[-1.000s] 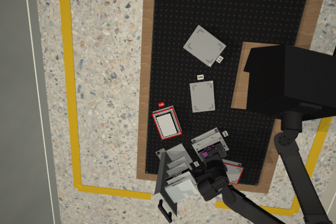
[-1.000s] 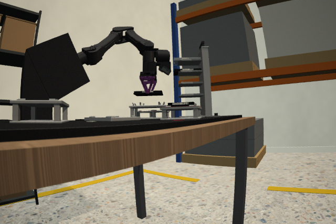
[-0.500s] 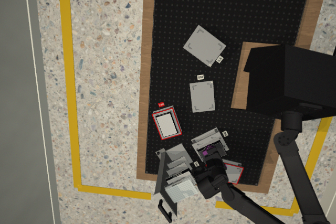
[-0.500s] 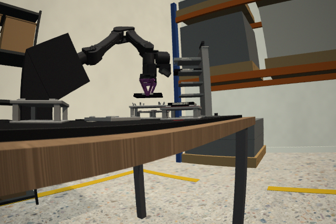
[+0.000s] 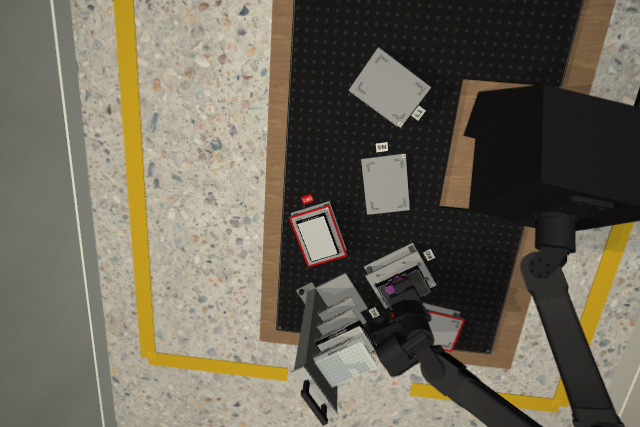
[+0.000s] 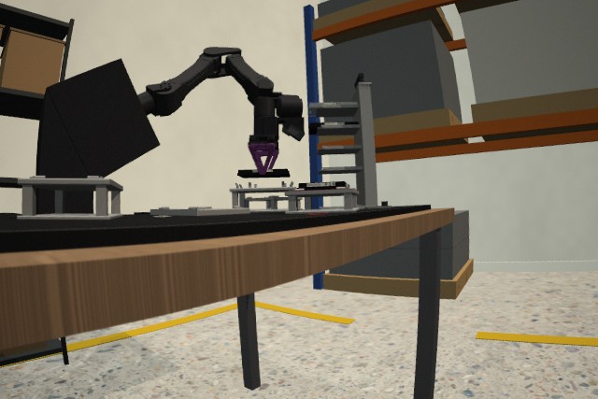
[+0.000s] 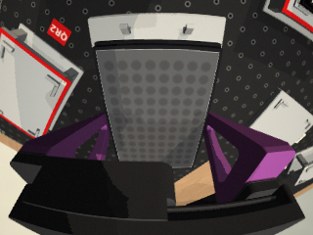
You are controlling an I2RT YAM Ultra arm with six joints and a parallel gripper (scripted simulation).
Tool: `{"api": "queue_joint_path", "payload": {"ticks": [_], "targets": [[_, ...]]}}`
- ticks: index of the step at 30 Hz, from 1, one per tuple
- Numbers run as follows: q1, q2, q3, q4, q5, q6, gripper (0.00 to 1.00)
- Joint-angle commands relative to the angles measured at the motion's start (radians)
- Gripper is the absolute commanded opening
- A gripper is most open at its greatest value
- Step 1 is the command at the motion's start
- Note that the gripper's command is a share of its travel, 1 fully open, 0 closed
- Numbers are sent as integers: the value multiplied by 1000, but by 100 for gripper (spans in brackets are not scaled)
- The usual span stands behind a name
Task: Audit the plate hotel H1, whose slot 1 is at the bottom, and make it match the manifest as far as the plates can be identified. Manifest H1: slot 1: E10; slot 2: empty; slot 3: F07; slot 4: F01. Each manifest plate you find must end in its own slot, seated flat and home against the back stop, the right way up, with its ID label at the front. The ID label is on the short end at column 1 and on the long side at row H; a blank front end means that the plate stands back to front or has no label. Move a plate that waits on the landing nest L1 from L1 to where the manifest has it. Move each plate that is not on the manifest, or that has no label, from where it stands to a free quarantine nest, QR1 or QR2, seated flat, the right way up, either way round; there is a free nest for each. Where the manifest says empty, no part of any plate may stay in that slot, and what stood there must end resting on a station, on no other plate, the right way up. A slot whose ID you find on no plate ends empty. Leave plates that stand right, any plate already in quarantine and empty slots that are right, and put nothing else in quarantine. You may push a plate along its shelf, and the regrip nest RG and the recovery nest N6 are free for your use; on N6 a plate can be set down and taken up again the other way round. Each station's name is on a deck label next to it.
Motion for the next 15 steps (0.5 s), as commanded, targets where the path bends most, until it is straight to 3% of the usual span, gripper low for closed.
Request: {"api": "queue_joint_path", "payload": {"ticks": [1, 15], "targets": [[0, -2, 0, 23, 11, 7, 86], [22, 17, -7, 61, 27, 27, 86]]}}
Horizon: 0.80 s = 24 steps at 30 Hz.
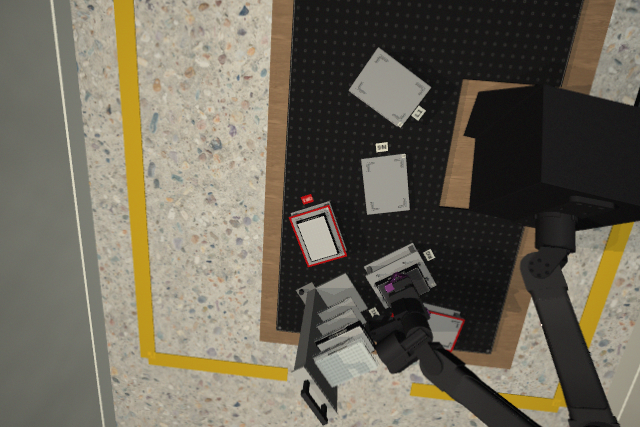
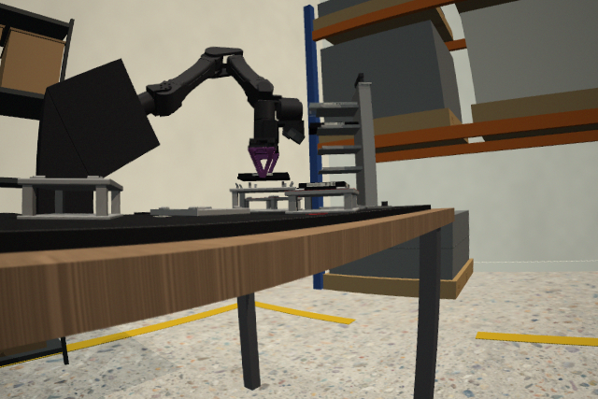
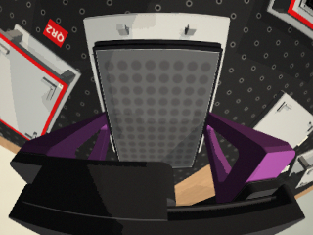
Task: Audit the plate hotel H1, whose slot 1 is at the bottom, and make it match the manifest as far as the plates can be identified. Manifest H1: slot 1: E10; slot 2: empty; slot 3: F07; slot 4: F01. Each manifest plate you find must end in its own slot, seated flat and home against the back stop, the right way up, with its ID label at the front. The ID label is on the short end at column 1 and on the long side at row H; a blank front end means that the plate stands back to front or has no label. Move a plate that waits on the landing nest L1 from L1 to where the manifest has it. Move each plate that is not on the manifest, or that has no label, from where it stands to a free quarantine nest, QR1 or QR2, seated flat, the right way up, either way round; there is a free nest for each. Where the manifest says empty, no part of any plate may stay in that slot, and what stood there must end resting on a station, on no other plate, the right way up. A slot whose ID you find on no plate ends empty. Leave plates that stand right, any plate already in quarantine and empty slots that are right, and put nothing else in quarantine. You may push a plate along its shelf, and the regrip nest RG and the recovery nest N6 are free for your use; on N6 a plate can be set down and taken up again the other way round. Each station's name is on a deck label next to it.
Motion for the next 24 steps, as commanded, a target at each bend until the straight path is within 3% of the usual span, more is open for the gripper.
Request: {"api": "queue_joint_path", "payload": {"ticks": [1, 24], "targets": [[0, -2, 0, 22, 10, 6, 86], [33, 30, -7, 80, 35, 35, 86]]}}
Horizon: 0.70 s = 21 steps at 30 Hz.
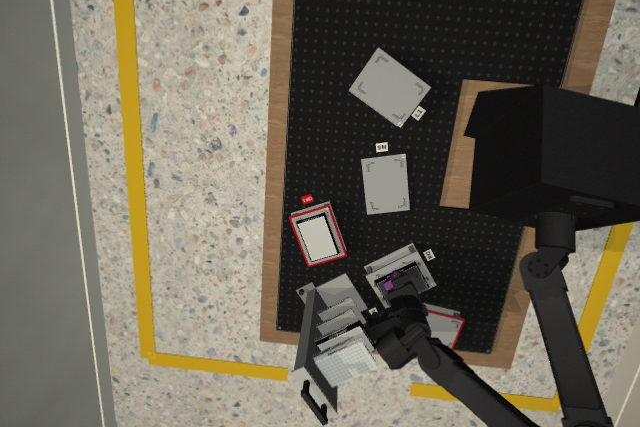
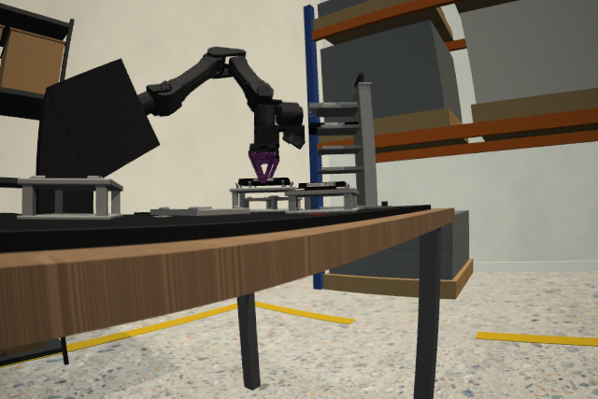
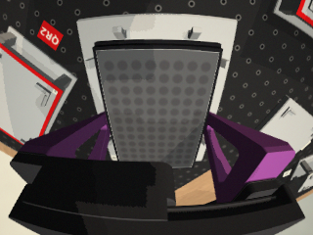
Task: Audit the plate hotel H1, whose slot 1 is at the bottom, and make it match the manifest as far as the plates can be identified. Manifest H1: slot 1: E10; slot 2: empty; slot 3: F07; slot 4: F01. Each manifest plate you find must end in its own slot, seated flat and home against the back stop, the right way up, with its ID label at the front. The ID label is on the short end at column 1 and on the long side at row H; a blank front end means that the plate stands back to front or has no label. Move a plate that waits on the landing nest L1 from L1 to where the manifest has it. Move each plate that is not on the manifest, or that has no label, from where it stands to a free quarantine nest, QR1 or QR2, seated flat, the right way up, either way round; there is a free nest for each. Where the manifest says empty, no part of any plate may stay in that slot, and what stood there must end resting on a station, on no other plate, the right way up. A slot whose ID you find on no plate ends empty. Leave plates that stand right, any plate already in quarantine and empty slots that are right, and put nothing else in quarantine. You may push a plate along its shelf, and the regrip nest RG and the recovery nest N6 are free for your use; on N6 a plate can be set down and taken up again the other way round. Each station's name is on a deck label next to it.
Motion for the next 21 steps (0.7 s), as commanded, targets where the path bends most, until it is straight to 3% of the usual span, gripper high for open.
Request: {"api": "queue_joint_path", "payload": {"ticks": [1, 16, 17, 21], "targets": [[0, -1, -1, 19, 9, 5, 86], [19, 19, -4, 52, 24, 20, 86], [19, 19, -4, 52, 24, 20, 100], [19, 19, -4, 52, 24, 20, 100]]}}
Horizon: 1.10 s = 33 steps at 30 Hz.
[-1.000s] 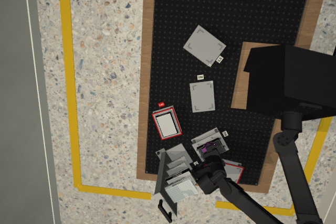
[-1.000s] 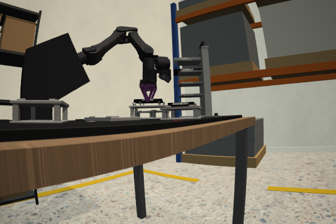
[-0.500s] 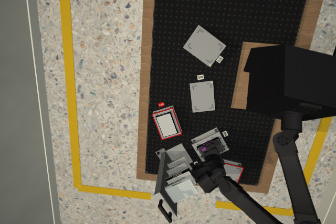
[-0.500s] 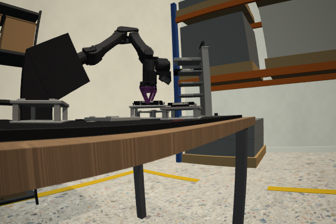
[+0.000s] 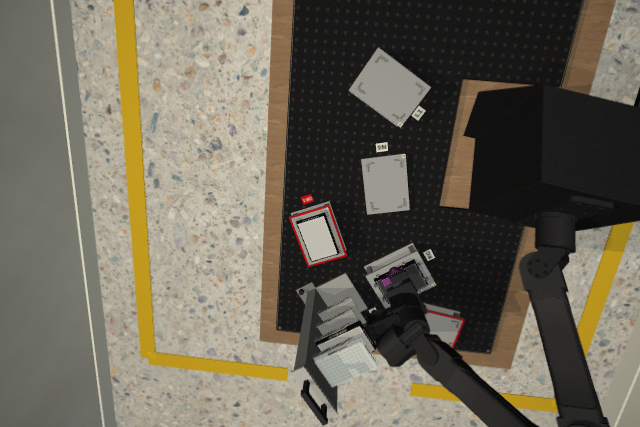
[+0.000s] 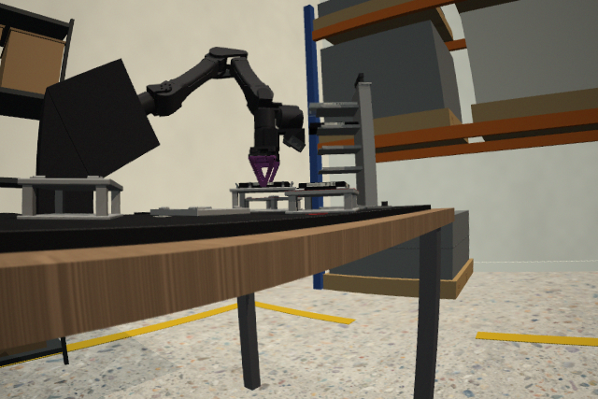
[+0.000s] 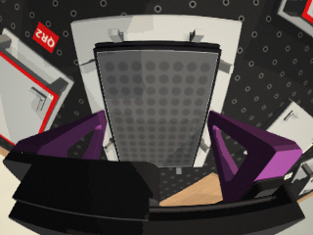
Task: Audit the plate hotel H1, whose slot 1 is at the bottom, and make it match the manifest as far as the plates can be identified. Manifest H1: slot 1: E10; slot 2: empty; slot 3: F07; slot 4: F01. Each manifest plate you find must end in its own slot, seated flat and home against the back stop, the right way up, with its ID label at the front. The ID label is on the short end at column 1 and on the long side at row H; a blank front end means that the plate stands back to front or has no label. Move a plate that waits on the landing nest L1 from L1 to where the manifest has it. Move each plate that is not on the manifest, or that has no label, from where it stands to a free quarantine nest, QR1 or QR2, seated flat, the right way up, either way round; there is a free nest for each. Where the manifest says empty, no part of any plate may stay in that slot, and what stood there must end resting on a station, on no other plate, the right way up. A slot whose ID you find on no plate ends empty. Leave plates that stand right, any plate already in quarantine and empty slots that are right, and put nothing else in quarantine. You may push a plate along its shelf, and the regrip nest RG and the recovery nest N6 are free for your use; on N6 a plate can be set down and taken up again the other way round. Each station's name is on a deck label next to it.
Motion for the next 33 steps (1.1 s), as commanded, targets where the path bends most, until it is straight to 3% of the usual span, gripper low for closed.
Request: {"api": "queue_joint_path", "payload": {"ticks": [1, 11, 33], "targets": [[-2, -4, 0, 9, 5, 0, 100], [-10, -13, 1, -5, -1, -6, 100], [-198, -152, 69, -330, -136, -182, 100]]}}
